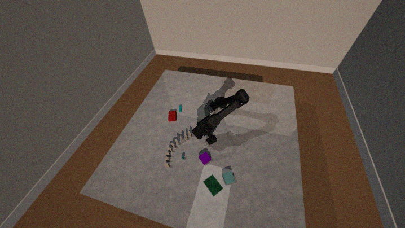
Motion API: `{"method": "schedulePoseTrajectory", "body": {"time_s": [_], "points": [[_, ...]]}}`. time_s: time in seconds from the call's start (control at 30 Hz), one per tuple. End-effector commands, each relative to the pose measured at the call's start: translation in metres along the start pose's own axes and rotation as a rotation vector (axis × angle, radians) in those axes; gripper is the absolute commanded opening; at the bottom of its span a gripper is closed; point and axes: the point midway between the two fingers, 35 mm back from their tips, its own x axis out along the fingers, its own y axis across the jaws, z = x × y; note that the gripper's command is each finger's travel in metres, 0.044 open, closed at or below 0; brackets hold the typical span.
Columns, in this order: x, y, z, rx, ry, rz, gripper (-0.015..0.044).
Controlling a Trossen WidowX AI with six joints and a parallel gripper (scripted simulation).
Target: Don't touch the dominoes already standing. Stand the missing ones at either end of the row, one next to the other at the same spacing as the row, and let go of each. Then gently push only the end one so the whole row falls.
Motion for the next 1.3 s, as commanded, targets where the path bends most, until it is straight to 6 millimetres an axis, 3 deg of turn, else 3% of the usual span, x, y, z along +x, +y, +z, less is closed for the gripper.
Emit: {"method": "schedulePoseTrajectory", "body": {"time_s": [0.0, 0.43, 0.97, 1.2, 1.27], "points": [[0.006, 0.001, 0.0, 0.005, 0.001, 0.005, 0.044], [0.017, 0.0, 0.0, 0.004, 0.002, 0.006, 0.044], [0.017, 0.0, 0.0, 0.004, 0.002, 0.006, 0.0023], [0.017, 0.0, 0.0, 0.004, 0.002, 0.006, 0.0023], [0.009, 0.001, -0.001, 0.004, 0.002, 0.005, 0.0023]]}}
